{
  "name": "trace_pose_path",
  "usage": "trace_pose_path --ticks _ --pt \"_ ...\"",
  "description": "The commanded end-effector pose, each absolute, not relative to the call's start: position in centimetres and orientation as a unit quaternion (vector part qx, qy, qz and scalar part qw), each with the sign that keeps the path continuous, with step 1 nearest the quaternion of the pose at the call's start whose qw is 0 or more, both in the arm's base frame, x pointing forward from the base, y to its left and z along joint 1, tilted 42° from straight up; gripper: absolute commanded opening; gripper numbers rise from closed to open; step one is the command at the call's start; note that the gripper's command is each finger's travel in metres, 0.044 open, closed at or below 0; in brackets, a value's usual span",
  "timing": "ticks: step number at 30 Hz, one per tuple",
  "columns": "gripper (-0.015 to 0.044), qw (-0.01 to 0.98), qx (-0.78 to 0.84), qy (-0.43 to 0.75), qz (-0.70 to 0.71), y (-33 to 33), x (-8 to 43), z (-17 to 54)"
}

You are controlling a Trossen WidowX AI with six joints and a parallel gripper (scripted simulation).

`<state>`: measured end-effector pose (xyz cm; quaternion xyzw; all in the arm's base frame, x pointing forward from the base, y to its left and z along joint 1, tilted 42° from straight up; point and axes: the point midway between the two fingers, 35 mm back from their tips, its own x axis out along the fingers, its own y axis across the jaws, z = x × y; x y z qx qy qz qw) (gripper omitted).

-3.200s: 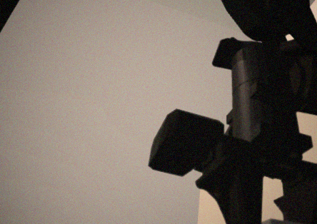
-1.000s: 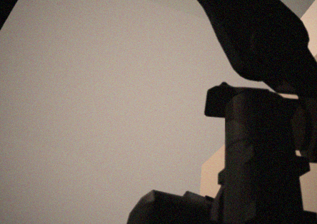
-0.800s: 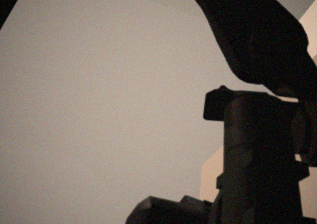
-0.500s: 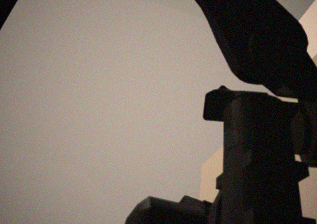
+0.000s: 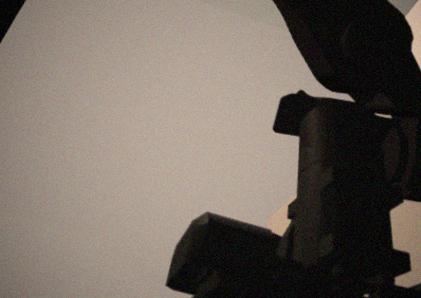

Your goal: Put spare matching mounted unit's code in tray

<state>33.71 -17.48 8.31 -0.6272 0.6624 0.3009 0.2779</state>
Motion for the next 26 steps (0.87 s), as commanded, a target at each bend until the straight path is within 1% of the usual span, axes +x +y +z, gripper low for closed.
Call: trace_pose_path --ticks 1,3,26 --pt "0.0440 0.283 -0.635 0.657 0.294 -12.94 34.20 13.61" --pt "0.0440 0.282 -0.635 0.657 0.294 -12.08 34.03 14.58" --pt "0.0440 0.283 -0.639 0.651 0.296 -12.19 34.29 14.15"
